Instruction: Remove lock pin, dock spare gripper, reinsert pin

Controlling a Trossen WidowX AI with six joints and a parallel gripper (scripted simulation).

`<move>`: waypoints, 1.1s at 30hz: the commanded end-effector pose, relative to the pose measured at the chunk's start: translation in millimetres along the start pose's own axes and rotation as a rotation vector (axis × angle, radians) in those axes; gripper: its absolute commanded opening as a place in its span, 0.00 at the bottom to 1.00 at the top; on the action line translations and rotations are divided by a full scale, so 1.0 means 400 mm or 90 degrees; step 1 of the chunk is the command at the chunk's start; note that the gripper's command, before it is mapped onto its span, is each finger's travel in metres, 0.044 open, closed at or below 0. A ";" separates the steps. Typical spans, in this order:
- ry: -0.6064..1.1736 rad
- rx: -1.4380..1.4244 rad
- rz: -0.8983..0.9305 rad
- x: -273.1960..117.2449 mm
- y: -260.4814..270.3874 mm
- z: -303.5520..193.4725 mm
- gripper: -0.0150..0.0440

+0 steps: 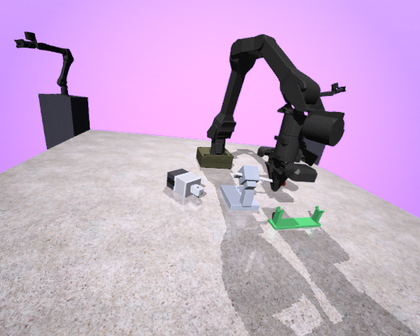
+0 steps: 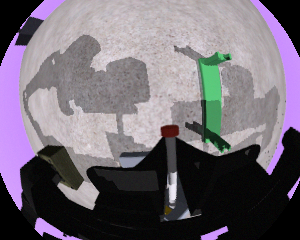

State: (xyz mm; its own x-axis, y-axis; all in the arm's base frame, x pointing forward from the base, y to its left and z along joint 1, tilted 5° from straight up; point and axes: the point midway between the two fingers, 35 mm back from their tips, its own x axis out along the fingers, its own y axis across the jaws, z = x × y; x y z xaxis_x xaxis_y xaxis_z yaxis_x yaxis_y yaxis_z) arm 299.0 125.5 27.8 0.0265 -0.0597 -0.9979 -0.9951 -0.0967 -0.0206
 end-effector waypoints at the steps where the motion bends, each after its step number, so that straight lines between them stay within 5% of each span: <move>1: -0.024 -0.001 0.001 -0.004 0.000 0.004 0.25; 33: -0.088 -0.003 0.004 -0.032 0.000 0.066 0.25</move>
State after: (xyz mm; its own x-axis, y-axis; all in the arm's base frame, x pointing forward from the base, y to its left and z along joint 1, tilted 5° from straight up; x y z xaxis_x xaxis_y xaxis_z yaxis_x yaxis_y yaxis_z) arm 296.0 149.5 37.8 0.0058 0.0756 -0.9971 -0.9947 -0.1018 -0.0135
